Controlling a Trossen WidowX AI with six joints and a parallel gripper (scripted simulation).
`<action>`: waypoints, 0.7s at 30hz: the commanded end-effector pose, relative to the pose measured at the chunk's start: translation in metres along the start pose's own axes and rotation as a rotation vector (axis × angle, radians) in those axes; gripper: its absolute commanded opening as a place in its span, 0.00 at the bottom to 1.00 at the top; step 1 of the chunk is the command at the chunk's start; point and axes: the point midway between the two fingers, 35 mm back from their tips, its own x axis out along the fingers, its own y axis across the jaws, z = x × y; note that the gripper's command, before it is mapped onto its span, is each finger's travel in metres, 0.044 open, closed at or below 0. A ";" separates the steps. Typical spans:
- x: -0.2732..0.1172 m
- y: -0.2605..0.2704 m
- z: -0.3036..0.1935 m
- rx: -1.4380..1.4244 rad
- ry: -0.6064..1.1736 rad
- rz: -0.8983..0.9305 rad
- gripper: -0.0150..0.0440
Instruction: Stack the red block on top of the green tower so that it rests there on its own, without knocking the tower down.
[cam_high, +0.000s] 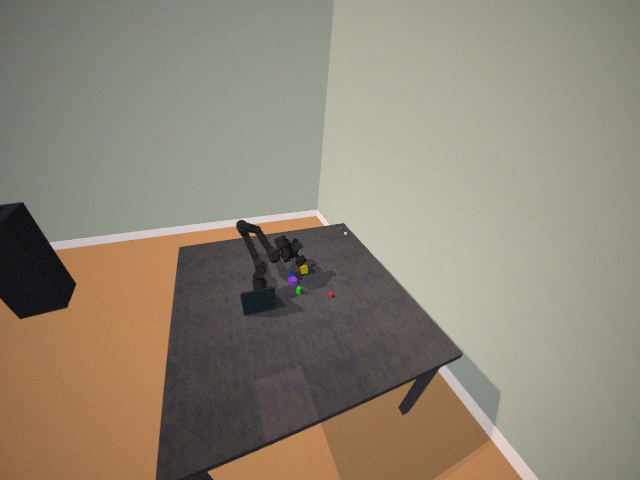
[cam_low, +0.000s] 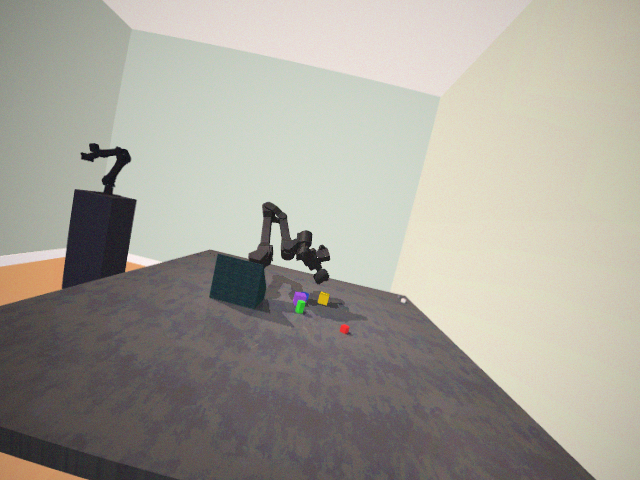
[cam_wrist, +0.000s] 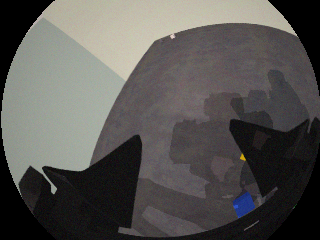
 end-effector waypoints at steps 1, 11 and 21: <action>0.000 -0.001 0.001 0.002 0.000 -0.004 0.98; 0.016 -0.066 0.043 0.097 -0.005 -0.210 1.00; 0.015 -0.135 0.075 0.209 0.023 -0.424 1.00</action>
